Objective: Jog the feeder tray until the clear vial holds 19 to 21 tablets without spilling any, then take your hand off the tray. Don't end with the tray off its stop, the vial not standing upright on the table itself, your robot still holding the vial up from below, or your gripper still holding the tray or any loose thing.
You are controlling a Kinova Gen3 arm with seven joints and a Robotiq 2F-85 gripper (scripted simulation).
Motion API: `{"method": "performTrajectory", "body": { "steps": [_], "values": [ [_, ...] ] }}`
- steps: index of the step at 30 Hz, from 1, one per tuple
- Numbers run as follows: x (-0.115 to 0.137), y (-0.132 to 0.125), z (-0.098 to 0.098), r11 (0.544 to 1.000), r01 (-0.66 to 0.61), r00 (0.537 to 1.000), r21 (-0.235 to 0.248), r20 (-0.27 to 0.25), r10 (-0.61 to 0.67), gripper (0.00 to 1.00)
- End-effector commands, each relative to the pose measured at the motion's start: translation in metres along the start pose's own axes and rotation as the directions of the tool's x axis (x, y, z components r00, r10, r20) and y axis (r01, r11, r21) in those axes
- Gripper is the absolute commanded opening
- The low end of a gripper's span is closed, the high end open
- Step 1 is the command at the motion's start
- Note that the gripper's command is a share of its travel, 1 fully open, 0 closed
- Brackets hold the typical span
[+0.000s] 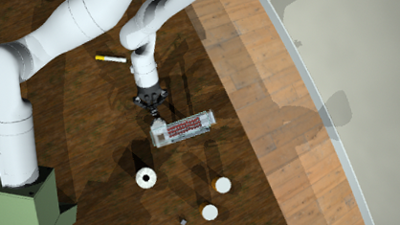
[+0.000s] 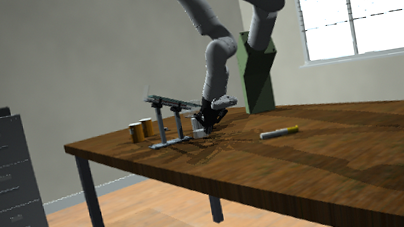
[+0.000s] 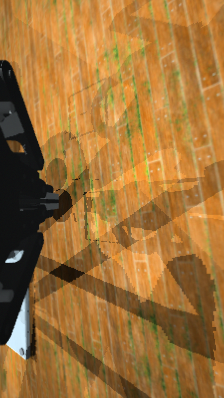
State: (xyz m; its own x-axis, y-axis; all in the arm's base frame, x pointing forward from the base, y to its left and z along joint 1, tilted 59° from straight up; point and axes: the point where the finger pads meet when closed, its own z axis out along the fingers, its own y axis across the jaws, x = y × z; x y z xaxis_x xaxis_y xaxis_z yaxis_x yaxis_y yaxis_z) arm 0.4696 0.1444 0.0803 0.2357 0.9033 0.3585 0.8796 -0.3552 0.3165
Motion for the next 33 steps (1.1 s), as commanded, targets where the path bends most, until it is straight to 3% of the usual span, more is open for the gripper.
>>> {"method": "performTrajectory", "body": {
  "steps": [1,33],
  "values": [
    [-0.001,0.000,0.000,1.000,-0.001,1.000,0.000,0.001,0.001,0.00],
    [-0.032,0.000,0.022,1.000,-0.001,1.000,0.000,0.001,0.001,0.00]
  ]
}}
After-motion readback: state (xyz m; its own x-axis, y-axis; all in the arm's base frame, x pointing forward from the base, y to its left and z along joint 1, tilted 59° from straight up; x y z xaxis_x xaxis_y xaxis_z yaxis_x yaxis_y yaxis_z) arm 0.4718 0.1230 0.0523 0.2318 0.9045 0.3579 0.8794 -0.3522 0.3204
